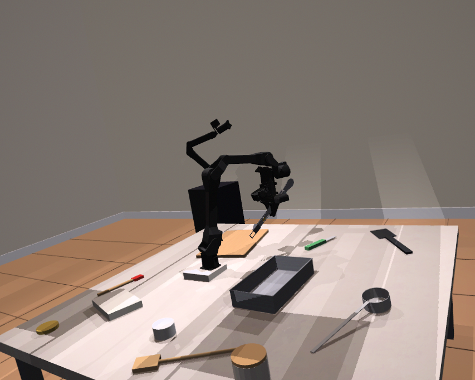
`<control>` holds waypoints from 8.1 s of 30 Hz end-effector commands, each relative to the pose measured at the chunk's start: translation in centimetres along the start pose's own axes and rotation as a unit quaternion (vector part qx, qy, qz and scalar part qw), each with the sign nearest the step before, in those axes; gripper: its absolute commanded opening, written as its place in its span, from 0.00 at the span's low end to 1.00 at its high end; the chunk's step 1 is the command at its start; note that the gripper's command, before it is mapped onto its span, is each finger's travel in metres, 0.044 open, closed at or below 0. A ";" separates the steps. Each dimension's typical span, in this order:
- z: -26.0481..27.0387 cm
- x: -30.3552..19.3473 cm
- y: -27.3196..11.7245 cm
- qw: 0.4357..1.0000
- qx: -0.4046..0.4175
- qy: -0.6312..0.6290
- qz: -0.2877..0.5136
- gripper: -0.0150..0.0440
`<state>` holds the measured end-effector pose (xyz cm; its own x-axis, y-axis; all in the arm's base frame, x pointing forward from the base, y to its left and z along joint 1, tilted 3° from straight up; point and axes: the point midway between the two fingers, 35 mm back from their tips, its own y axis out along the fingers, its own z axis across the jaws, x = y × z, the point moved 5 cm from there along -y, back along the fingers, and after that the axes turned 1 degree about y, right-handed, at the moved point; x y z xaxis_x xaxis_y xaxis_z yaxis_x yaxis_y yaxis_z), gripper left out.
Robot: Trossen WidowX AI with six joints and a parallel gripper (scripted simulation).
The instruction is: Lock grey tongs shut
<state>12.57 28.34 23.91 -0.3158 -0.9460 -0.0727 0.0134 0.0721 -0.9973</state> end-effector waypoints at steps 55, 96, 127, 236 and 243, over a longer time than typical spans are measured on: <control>-25.3 6.7 -0.5 0.911 -0.014 -0.413 0.008 0.00; -22.9 8.1 0.8 0.867 -0.166 -0.365 0.296 0.00; -19.6 11.5 2.2 0.754 -0.250 -0.335 0.507 0.00; -25.1 6.8 -0.3 0.912 -0.035 -0.407 0.044 0.00; -25.3 6.7 -0.5 0.911 -0.012 -0.413 0.005 0.00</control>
<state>-13.53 29.86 23.98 0.4975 -0.8616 -0.1002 -0.0310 0.0978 -0.9947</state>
